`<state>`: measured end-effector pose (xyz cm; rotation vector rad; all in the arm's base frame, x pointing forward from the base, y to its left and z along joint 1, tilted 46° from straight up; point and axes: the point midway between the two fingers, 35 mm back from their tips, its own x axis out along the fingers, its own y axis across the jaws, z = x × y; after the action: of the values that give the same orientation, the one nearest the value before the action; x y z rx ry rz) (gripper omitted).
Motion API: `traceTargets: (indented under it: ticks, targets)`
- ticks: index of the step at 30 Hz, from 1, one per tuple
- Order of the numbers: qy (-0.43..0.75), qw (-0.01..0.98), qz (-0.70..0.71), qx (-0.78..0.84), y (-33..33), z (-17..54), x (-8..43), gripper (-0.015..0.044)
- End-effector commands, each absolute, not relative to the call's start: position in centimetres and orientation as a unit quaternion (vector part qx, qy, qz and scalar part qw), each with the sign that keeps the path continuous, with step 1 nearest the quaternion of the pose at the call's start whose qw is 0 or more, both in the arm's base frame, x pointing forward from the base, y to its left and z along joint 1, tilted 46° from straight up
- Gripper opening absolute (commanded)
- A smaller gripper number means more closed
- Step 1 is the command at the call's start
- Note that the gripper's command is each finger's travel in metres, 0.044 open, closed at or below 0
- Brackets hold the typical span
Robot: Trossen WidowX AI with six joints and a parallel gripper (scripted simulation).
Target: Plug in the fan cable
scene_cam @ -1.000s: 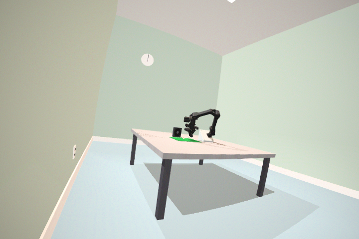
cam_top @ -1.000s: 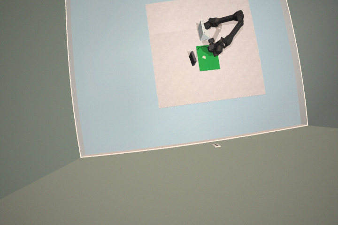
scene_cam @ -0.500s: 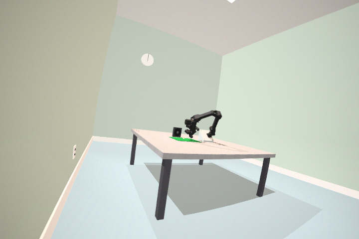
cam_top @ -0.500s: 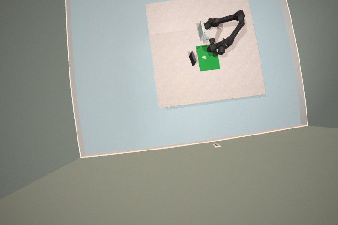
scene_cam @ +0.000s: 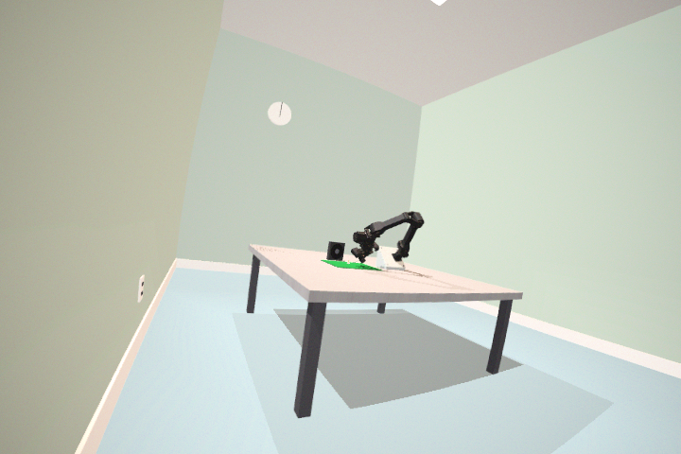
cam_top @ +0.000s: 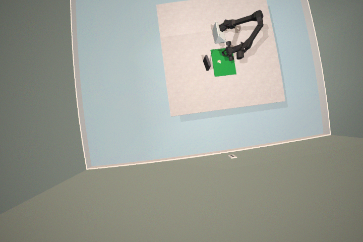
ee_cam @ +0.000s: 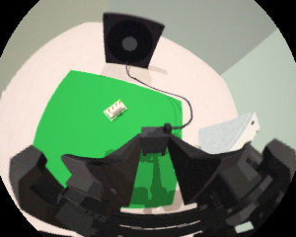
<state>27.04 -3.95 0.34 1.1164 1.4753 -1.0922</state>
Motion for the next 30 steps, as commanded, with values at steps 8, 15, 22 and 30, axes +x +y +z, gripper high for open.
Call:
traceTargets:
  ticks: [8,15,22,30]
  targets:
    - [0.554,0.519,-0.493,0.425,-3.9,0.5,27.1,0.0000]
    - [0.519,0.545,-0.516,0.410,-3.8,0.7,27.2,0.0000]
    - [0.480,0.571,-0.534,0.398,-3.7,1.0,27.4,0.0000]
    - [0.432,0.600,-0.550,0.388,-3.5,1.5,27.7,0.0000]
